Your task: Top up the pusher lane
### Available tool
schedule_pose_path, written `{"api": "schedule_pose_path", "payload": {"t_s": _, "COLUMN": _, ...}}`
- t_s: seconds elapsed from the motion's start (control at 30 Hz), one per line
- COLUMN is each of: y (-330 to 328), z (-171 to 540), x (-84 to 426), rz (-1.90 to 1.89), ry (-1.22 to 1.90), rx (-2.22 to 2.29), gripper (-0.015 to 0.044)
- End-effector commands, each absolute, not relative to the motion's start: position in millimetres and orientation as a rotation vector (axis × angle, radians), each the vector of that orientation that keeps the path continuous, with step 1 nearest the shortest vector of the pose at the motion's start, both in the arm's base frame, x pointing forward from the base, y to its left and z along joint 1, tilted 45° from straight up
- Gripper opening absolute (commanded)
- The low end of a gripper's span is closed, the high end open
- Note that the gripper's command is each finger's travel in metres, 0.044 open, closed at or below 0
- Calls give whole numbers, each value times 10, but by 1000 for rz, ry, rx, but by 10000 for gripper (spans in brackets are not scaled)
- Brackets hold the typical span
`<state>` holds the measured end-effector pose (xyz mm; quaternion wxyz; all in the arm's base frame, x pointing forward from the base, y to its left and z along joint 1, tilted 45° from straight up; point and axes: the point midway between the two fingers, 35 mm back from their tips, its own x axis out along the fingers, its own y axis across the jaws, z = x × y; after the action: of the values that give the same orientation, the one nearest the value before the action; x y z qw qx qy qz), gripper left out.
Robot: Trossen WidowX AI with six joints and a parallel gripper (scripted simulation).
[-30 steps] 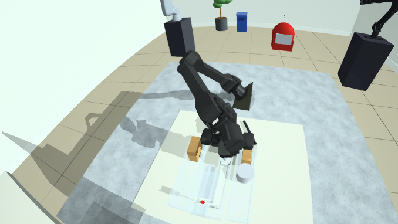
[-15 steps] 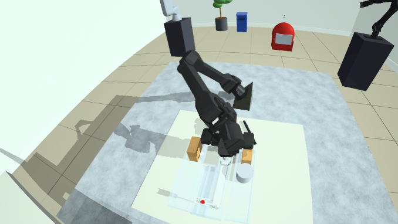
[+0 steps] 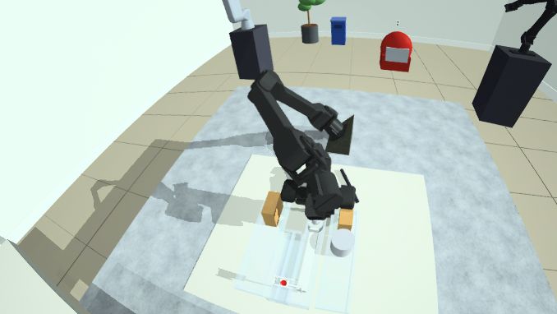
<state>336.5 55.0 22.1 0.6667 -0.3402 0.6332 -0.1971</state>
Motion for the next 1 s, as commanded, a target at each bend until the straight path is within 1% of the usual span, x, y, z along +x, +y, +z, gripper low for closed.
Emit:
{"api": "schedule_pose_path", "payload": {"t_s": 0.0, "y": 528, "z": 222, "x": 3348, "rz": -454, "ry": 1431, "rx": -771, "gripper": 0}}
{"api": "schedule_pose_path", "payload": {"t_s": 0.83, "y": 548, "z": 219, "x": 3351, "rz": -454, "ry": 1431, "rx": -771, "gripper": 0}}
{"api": "schedule_pose_path", "payload": {"t_s": 0.97, "y": 552, "z": 221, "x": 3366, "rz": -454, "ry": 1431, "rx": -771, "gripper": 105}}
